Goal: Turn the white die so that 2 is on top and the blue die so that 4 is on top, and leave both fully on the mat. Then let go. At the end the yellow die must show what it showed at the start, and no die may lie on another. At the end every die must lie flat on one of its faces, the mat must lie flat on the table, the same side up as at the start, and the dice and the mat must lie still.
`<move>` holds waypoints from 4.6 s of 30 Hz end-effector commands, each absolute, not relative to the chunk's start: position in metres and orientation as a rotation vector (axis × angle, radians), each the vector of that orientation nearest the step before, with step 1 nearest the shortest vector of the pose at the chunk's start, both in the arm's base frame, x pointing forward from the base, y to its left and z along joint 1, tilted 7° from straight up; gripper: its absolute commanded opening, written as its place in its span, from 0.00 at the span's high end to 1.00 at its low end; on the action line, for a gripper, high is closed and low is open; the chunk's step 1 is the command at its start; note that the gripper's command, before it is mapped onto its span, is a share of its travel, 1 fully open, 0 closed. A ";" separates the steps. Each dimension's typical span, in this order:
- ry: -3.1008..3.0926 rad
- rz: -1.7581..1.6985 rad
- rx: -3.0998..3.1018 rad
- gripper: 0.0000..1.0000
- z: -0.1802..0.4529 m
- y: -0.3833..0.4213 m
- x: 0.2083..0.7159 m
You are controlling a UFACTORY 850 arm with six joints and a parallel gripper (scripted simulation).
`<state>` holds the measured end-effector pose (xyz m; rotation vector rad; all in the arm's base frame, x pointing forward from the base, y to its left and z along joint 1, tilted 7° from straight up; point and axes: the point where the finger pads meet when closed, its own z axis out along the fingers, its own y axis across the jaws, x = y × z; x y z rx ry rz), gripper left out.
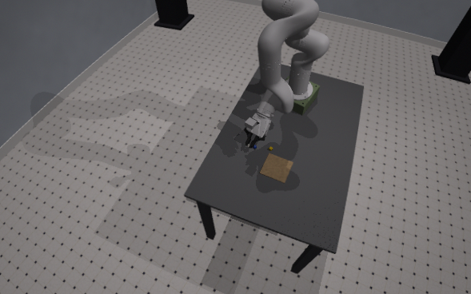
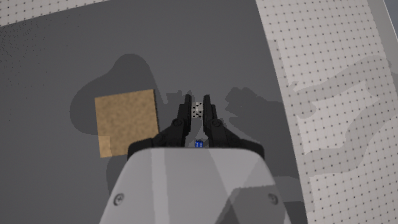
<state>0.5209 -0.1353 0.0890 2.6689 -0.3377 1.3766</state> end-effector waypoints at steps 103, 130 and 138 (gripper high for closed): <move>-0.333 1.429 2.636 0.89 0.001 -0.139 0.533; -0.333 1.429 2.636 0.89 -0.001 -0.139 0.533; -0.333 1.429 2.636 0.89 -0.001 -0.139 0.533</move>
